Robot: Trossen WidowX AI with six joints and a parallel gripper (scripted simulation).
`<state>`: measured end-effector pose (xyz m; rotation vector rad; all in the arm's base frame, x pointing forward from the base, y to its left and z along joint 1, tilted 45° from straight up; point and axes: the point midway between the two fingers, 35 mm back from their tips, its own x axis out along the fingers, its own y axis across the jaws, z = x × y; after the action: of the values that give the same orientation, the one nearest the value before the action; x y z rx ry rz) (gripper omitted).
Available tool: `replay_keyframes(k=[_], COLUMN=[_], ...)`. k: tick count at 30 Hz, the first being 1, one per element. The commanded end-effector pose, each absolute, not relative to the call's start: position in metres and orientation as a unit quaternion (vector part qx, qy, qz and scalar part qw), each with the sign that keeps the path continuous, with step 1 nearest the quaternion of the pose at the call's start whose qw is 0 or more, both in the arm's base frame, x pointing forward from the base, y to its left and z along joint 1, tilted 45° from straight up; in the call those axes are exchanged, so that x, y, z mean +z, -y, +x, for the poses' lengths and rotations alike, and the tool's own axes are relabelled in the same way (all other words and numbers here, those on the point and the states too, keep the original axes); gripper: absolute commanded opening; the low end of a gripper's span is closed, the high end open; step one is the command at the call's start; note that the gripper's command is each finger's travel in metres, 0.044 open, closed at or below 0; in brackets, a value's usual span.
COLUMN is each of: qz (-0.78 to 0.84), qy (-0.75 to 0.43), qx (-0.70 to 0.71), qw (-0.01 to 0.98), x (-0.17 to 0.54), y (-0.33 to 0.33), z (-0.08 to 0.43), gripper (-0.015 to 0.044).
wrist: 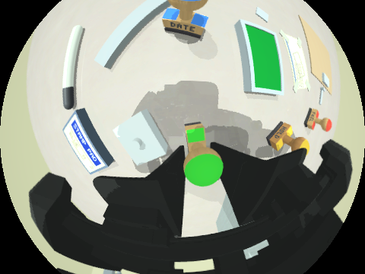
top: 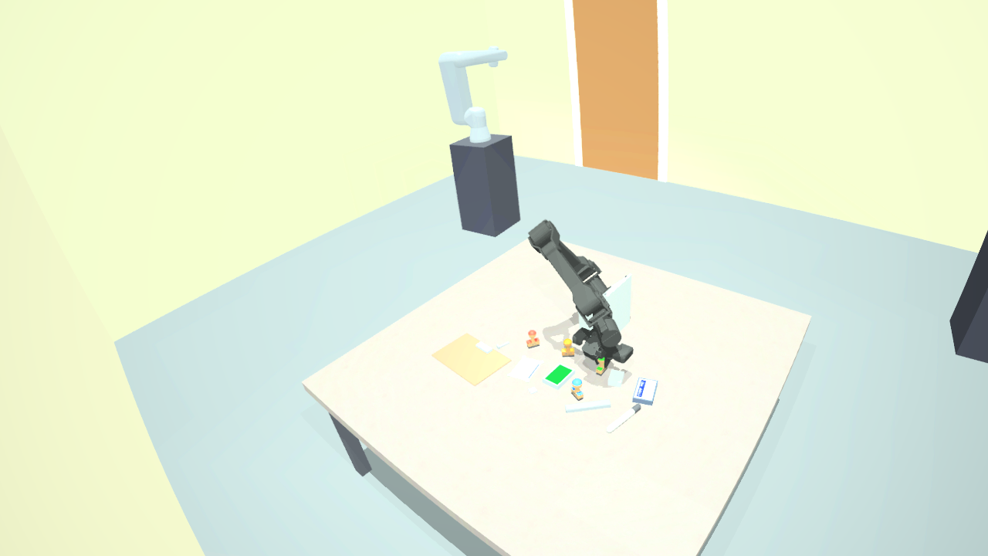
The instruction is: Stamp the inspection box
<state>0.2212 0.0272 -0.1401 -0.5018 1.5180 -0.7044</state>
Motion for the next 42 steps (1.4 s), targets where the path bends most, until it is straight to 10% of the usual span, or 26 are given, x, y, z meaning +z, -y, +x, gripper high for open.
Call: replay_keyframes(k=[1, 42], qz=[-0.218, -0.218], qy=[-0.666, -0.666], qx=[-0.309, -0.308], qw=[0.643, 0.643], x=[-0.139, -0.126], y=[-0.029, -0.043], z=[0.222, 0.225], gripper=[0.0, 0.0])
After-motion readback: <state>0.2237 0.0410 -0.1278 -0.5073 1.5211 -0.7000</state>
